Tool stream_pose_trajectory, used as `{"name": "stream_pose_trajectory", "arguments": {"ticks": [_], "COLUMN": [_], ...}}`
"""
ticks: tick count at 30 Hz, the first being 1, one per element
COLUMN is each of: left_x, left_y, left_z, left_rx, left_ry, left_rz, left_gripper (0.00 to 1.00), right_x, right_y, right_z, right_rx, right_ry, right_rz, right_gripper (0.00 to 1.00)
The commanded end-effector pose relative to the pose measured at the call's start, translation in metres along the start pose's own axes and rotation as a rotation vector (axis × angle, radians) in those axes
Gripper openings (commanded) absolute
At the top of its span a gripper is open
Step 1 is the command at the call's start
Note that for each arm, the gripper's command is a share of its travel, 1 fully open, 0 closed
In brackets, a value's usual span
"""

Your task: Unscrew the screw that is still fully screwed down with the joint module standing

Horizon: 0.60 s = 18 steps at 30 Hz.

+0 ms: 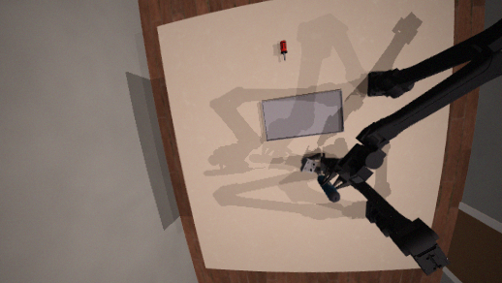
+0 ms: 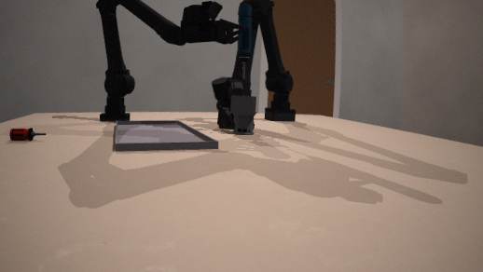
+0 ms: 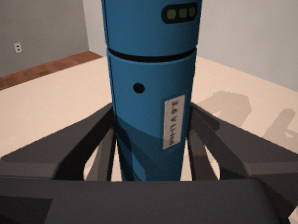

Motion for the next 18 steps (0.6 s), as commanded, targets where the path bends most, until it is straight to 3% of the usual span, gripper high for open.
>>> {"name": "stream_pose_trajectory", "arguments": {"ticks": [1, 7, 10, 18], "left_x": [-0.011, -0.011, -0.011, -0.011], "left_y": [-0.004, -0.004, -0.004, -0.004], "left_z": [0.001, 0.001, 0.001, 0.001], "left_rx": [-0.01, -0.01, -0.01, -0.01], "left_ry": [0.012, 0.012, 0.012, 0.012], "left_rz": [0.003, 0.003, 0.003, 0.003], "left_gripper": [0.59, 0.59, 0.59, 0.59], "right_x": [0.019, 0.004, 0.017, 0.013], "right_y": [0.008, 0.004, 0.001, 0.0], "right_z": [-0.009, -0.005, -0.008, -0.007], "right_rx": [-0.026, -0.02, -0.028, -0.026], "right_ry": [-0.004, -0.004, -0.004, -0.008], "right_rz": [-0.078, -0.055, -0.087, -0.079], "right_gripper": [0.42, 0.42, 0.42, 0.42]}}
Point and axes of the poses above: on each arm, the point where the finger pads meet when closed, its own y axis out along the fingers, its own z axis across the jaws, x = y × z, the point moved 10 cm from there along -y, back along the fingers, and after that the axes turned 13 degrees about -y, right-handed, at the moved point
